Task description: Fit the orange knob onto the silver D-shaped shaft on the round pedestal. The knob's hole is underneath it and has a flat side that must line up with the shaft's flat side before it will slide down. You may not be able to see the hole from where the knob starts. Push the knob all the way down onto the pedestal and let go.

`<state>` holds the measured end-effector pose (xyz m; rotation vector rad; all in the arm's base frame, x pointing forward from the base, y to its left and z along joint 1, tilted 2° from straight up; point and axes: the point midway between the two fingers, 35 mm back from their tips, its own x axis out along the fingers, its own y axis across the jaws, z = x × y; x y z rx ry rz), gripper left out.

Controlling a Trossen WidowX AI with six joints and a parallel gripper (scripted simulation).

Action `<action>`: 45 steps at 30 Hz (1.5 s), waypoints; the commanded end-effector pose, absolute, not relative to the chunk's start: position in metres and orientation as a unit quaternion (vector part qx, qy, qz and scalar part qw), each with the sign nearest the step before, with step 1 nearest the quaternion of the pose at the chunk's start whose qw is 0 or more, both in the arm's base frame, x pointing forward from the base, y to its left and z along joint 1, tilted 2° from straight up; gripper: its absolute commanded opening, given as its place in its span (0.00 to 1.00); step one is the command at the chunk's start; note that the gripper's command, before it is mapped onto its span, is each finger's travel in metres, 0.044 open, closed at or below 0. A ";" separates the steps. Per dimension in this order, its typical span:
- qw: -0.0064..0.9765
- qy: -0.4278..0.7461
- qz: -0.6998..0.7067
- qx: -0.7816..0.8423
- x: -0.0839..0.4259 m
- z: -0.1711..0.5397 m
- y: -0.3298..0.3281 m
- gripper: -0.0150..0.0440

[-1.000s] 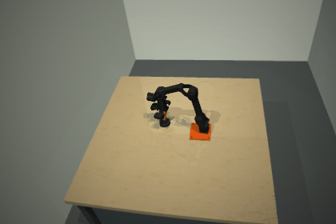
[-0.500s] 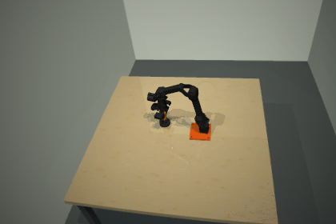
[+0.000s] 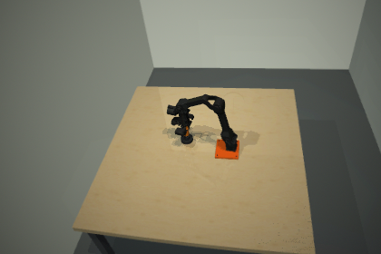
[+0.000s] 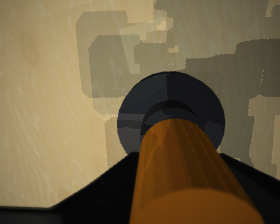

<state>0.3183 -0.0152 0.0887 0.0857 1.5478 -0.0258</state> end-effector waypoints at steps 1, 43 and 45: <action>0.713 0.700 -0.021 0.046 0.318 0.088 -0.016 0.25; 0.712 0.699 -0.036 0.062 0.318 0.079 -0.015 0.25; 0.712 0.699 -0.032 0.058 0.318 0.078 -0.015 0.25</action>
